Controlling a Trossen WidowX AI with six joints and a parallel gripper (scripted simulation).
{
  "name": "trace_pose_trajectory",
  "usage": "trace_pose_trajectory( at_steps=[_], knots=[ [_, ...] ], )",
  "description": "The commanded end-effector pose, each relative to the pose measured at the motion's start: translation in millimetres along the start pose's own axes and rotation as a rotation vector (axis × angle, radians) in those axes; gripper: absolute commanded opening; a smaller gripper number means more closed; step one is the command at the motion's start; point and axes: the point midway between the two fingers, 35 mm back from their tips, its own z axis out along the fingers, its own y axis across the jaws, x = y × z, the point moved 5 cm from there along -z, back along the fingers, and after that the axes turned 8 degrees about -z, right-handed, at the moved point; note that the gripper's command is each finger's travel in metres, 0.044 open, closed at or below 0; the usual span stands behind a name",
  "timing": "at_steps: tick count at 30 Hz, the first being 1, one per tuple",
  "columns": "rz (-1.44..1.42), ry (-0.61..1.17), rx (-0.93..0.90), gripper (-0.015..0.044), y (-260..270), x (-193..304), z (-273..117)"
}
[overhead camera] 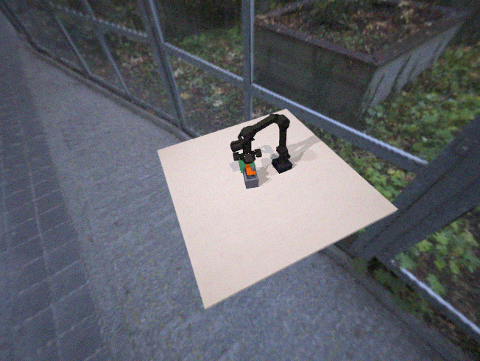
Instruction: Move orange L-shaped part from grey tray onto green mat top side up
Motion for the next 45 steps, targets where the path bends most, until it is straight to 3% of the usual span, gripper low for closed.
trace_pose_trajectory(
  at_steps=[1,31,45],
  knots=[
    [0.004,0.0,-0.002,0.0,3.9,14.7,2.1],
    [0.005,0.011,-0.004,0.0,34.6,144.0,2.6],
    [0.005,0.011,-0.004,0.0,35.5,147.2,15.6]
  ],
)
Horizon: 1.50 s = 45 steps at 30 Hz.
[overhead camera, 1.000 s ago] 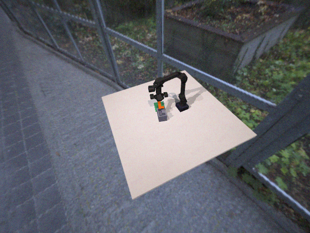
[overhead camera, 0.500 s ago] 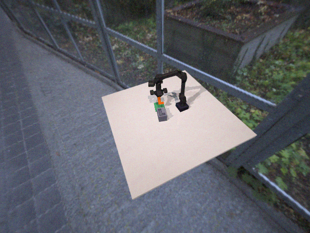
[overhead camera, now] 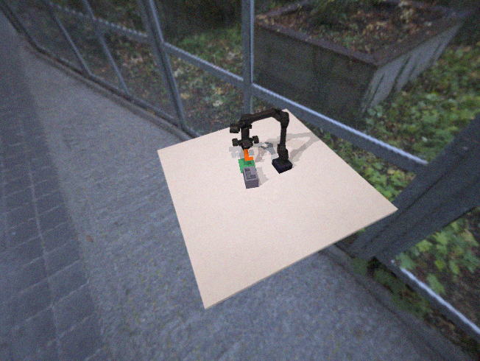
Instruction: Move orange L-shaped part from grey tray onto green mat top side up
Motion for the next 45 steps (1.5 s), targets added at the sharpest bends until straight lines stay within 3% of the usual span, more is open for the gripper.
trace_pose_trajectory(
  at_steps=[1,45],
  knots=[
    [-0.004,-0.001,-0.008,0.0,1.4,-0.3,7.1],
    [-0.004,-0.001,-0.009,0.0,2.4,-0.4,74.7]
  ],
)
